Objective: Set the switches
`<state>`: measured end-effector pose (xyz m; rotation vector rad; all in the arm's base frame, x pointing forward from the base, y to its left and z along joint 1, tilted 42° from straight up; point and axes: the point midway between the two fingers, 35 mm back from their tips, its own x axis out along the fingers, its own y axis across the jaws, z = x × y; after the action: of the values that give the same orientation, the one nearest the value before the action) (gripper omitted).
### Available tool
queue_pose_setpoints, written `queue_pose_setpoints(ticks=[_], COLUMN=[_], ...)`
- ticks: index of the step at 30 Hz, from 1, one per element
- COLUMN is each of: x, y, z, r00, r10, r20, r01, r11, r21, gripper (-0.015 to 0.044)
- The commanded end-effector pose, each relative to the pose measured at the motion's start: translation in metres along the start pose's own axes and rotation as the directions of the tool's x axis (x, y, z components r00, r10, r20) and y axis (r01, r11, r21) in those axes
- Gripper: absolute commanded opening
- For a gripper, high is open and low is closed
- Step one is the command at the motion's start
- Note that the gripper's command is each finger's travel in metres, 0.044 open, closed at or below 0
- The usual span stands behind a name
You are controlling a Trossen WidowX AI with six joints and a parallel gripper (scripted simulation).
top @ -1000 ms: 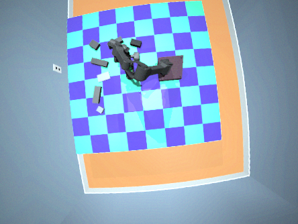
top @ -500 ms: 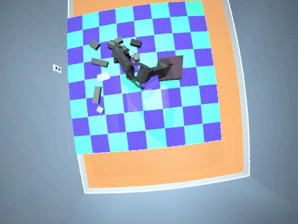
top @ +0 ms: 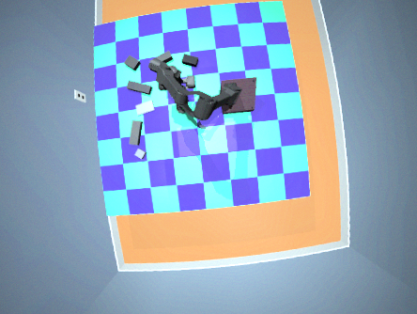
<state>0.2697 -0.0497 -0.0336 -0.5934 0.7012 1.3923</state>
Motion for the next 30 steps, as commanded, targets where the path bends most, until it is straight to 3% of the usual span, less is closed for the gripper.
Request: queue_pose_setpoints(ticks=[1, 30], x=[-0.004, -0.016], y=[0.000, 0.000], z=[0.004, 0.023], r00=[1.000, 0.998], r10=[-0.003, -0.002], r20=[-0.010, -0.063], r01=[0.003, 0.002], r11=[1.000, 1.000], r21=[0.004, 0.004], gripper=[0.0336, 0.0336])
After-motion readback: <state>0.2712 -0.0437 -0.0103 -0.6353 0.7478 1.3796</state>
